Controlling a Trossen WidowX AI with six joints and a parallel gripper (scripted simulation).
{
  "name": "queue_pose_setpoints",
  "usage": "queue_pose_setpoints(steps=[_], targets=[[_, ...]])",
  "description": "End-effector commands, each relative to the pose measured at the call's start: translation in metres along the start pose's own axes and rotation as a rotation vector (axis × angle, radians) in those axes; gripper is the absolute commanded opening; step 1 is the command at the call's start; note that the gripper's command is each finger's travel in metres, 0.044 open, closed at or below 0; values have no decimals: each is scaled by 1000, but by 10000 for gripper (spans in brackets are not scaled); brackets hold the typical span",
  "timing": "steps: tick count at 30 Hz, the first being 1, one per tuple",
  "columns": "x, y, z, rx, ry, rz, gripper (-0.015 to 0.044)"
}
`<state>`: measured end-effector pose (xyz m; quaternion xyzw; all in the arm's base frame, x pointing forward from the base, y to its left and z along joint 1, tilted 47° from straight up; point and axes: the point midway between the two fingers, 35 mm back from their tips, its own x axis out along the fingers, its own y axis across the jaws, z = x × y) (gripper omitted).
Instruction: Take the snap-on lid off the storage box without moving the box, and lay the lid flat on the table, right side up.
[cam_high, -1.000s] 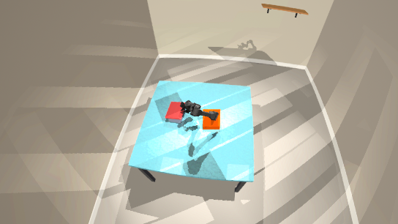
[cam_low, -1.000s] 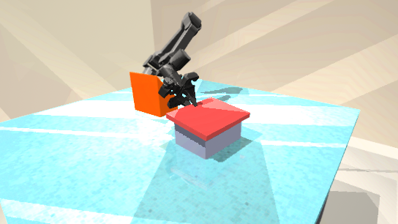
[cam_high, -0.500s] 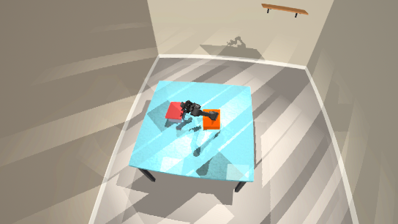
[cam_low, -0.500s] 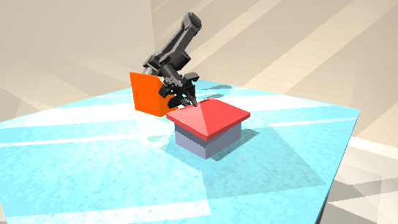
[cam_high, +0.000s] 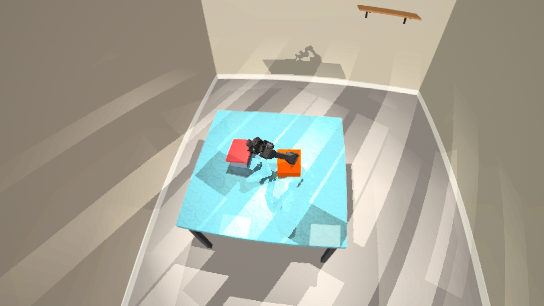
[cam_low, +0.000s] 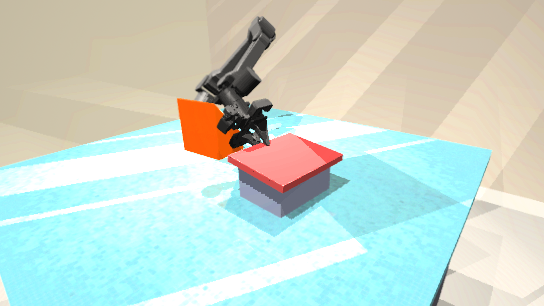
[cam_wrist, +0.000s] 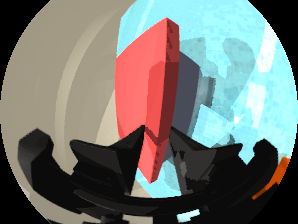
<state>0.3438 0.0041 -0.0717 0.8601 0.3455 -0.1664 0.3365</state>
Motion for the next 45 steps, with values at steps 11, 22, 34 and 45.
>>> queue_pose_setpoints(steps=[11, 22, 34, 45], targets=[[1, 0, 1, 4, -3, -2, 0], [2, 1, 1, 4, -2, -1, 0], [-8, 13, 0, 5, -10, 5, 0], [-15, 26, 0, 4, -10, 6, 0]])
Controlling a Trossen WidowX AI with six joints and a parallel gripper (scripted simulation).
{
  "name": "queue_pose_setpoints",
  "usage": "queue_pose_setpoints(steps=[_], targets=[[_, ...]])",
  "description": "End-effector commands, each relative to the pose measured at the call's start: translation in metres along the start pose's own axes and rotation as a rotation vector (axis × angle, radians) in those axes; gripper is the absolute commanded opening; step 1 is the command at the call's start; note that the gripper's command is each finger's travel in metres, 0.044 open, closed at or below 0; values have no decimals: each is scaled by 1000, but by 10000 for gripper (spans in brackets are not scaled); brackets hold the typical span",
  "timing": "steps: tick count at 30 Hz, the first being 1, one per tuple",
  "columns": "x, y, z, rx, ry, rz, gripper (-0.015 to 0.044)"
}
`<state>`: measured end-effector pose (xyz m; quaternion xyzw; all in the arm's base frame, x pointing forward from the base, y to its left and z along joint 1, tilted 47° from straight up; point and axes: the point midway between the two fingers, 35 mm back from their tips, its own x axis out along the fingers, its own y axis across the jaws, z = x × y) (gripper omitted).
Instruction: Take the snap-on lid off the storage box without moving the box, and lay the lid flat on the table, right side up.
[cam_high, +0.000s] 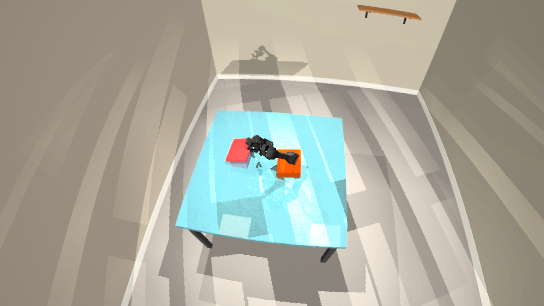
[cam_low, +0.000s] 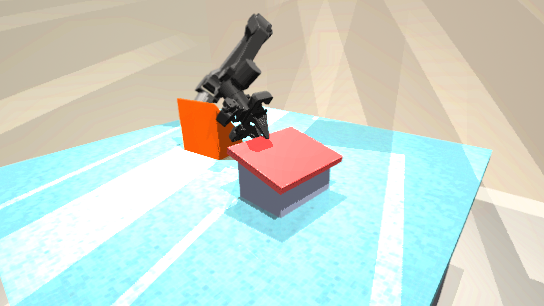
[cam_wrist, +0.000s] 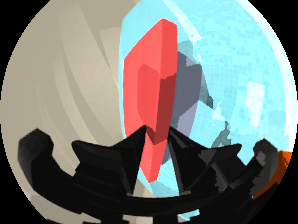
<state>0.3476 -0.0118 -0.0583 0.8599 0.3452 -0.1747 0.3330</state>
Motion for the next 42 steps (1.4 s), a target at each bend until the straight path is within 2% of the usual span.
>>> queue_pose_setpoints(steps=[1, 42], targets=[[-3, 10, -1, -7, 2, 12, 0], [-17, 69, -2, -10, 1, 13, 0]])
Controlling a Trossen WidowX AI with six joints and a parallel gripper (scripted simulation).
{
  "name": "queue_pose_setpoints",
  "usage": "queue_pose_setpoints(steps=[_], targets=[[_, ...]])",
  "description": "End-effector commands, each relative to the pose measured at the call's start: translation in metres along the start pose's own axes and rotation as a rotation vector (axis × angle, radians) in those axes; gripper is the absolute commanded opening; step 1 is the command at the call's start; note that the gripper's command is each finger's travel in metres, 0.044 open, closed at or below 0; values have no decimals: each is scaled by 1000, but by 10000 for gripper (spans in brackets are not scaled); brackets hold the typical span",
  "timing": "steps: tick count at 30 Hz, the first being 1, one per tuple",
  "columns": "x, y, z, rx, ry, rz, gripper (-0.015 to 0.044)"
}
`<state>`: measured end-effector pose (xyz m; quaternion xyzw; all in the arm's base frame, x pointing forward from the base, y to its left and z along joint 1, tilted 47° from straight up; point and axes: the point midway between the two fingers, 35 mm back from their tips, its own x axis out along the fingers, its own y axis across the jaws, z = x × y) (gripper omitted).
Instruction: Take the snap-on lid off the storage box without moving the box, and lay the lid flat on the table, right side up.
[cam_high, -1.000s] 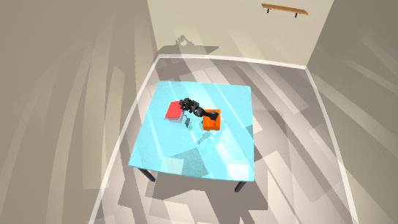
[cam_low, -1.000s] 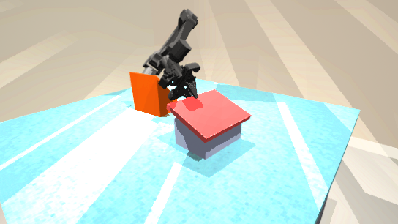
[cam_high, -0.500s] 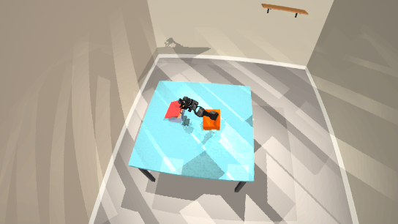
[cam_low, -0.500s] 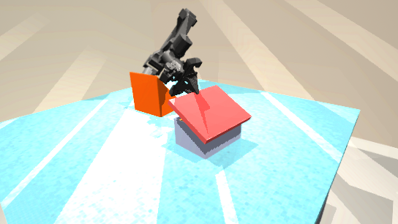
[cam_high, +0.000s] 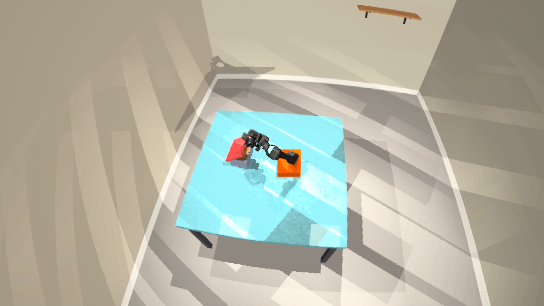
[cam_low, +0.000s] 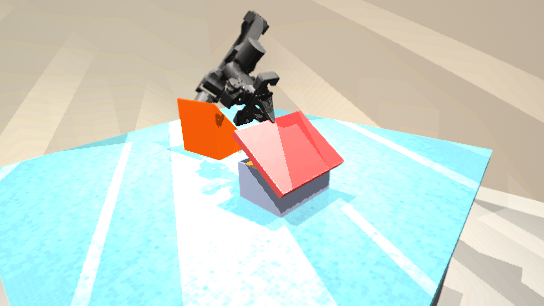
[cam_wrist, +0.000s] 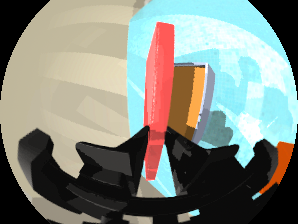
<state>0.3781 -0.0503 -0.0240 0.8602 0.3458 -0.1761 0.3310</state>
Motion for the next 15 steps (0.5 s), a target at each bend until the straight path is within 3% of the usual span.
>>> queue_pose_setpoints(steps=[1, 15], targets=[[-2, 13, -2, -14, 2, 16, 0], [-4, 36, -2, -15, 1, 16, 0]])
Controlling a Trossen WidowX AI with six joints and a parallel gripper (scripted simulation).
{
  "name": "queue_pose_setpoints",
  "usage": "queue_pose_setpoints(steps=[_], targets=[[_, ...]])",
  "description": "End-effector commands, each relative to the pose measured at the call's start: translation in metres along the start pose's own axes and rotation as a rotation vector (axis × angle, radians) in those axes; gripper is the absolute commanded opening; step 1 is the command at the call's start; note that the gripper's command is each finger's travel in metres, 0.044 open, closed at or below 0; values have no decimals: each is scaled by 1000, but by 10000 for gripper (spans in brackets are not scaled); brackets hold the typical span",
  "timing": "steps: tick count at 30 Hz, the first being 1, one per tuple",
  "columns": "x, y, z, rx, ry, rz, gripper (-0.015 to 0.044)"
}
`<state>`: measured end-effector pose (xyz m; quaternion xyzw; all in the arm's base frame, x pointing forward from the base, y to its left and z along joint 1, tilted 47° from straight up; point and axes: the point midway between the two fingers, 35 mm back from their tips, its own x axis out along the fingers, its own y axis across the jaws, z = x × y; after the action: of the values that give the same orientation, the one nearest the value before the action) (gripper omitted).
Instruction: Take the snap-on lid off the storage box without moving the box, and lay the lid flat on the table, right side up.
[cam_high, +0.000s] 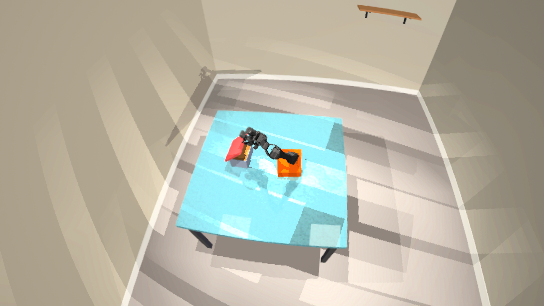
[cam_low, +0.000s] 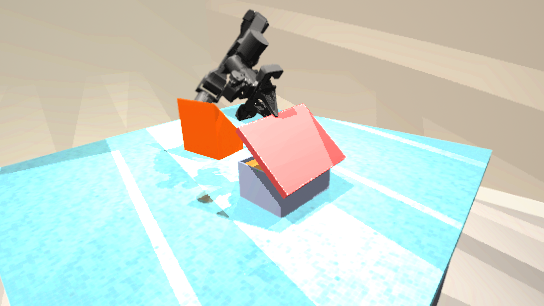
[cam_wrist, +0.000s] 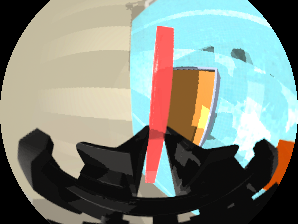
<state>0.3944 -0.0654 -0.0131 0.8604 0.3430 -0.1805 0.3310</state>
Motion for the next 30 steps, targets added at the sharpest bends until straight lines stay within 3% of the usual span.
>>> queue_pose_setpoints(steps=[1, 30], targets=[[-3, 12, -4, -19, 11, 14, 0], [-21, 40, -4, -20, 10, 14, 0]])
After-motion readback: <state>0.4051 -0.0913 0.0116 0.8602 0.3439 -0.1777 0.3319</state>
